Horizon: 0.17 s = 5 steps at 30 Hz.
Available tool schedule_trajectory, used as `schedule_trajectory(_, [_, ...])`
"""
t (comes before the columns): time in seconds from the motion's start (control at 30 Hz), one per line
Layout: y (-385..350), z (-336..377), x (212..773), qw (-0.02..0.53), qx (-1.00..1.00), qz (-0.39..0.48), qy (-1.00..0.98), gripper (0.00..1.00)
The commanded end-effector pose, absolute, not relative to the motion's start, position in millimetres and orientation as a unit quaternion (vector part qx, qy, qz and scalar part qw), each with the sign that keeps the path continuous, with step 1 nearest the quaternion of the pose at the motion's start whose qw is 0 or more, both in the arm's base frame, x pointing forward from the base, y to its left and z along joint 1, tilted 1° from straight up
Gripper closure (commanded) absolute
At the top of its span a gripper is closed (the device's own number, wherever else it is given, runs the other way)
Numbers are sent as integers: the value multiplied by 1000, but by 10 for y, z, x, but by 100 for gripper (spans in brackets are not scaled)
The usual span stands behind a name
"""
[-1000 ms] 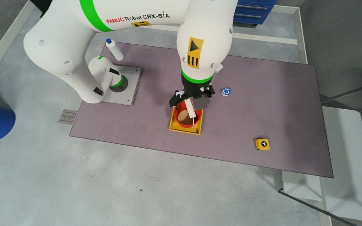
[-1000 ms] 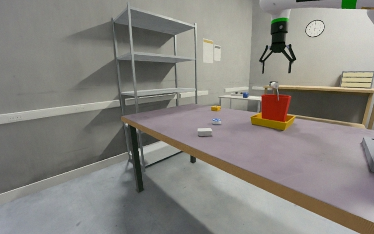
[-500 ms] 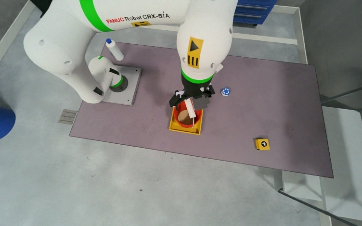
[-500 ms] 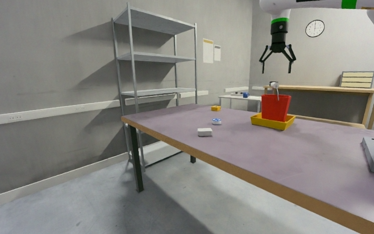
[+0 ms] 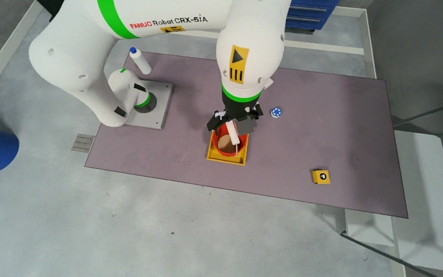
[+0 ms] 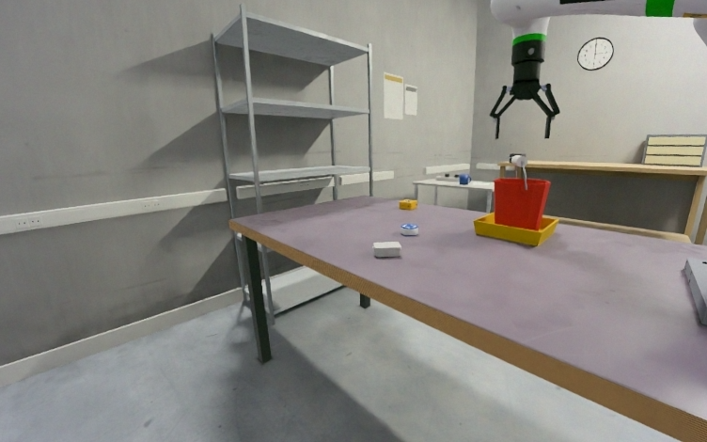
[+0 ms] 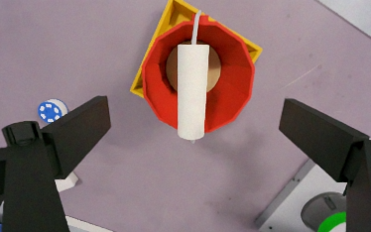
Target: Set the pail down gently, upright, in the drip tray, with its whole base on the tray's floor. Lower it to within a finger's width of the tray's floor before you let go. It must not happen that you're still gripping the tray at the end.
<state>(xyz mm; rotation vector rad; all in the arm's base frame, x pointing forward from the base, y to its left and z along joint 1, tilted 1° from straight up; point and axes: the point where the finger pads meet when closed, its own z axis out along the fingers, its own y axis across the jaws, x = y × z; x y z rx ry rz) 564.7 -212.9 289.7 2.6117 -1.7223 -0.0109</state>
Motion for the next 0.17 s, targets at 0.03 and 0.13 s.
schedule_trajectory(0.03, [-2131,2907,5648,6,835,-3,-551,0])
schedule_trajectory(0.13, [-2131,2907,5648,6,835,-3,-551,0])
